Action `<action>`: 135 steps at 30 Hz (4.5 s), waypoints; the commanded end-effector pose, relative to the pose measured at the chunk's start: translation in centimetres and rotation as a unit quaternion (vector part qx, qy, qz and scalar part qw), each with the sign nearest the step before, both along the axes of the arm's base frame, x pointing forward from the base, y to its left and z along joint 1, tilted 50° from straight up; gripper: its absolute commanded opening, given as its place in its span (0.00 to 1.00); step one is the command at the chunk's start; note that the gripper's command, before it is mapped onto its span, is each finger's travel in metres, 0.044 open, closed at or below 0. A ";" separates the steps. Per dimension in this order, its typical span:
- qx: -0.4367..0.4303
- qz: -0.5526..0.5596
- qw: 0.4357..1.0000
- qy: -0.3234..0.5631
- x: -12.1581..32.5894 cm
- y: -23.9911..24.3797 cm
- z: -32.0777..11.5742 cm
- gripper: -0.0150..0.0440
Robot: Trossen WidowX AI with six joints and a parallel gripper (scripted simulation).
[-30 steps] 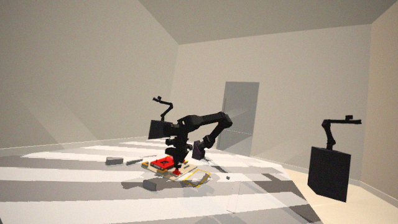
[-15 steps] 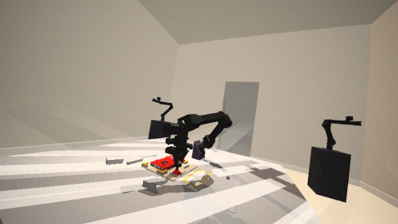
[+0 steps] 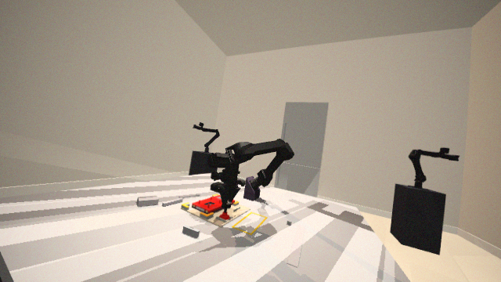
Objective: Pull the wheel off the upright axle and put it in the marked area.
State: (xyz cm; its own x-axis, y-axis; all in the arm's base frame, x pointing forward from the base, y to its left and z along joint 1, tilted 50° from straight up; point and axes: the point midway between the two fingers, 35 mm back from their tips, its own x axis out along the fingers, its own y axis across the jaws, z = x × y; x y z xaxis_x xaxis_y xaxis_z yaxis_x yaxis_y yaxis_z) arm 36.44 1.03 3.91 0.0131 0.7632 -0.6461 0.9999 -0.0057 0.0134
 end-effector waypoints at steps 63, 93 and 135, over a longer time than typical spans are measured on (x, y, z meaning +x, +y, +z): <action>-0.001 -0.003 1.000 -0.001 -5.4 2.0 9.6 0.25; -0.001 -0.003 1.000 -0.002 -6.0 9.7 4.5 0.25; -0.002 -0.003 1.000 0.001 -14.4 -0.1 7.7 1.00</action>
State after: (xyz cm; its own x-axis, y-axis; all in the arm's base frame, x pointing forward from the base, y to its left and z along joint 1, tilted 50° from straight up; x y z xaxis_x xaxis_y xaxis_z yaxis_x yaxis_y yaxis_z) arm 22.42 0.96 11.60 0.0221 0.7607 -0.6487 0.9998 -0.0180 0.0129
